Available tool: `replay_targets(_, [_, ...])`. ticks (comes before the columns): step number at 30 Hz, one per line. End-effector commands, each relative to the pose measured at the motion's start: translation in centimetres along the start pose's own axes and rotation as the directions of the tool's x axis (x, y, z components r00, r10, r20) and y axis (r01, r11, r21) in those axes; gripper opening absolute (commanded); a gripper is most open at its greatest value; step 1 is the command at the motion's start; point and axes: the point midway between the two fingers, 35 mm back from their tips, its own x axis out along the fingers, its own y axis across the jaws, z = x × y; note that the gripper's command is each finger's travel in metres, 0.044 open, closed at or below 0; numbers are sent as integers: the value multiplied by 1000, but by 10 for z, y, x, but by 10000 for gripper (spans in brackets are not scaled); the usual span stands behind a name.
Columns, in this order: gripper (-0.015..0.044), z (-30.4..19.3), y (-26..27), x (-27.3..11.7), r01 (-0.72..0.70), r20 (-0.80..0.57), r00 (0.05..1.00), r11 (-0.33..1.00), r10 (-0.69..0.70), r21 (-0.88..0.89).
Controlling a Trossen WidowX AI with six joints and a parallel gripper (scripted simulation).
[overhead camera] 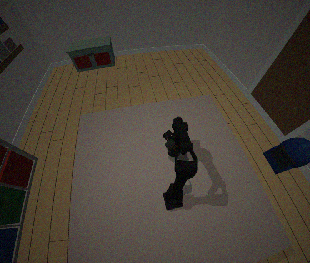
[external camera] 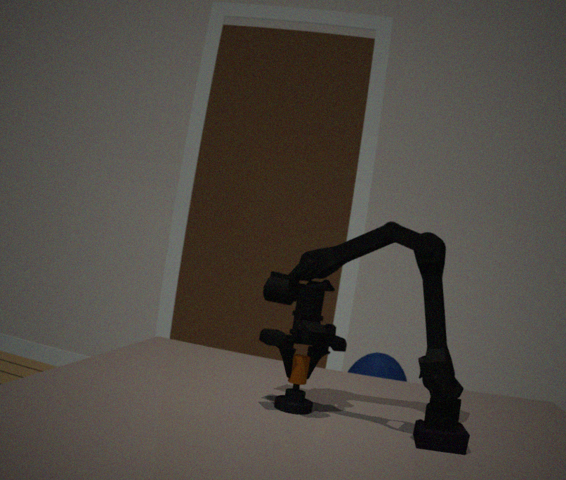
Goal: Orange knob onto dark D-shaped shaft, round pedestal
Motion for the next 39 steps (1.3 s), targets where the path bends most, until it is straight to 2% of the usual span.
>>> replay_targets(1, [0, 0, 1, 2, 1, -2, 1000, 918, -1, 396])
replay_targets(7, [0, -1, 1, 3, 2, -2, 1000, 677, -1, 736])
replay_targets(14, [0, -1, 1, 1, 2, -2, 1000, 253, -1, 967])
replay_targets(20, [0, -2, 0, -1, 2, -2, 1000, -162, -1, 987])
replay_targets(27, [0, -1, 0, -3, 1, -2, 1000, -544, -1, 839])
replay_targets(31, [0, 1, 1, -4, 1, -2, 1000, -679, -1, 734])
replay_targets(39, [0, 3, 2, -2, 1, -2, 1000, -686, -1, 727])
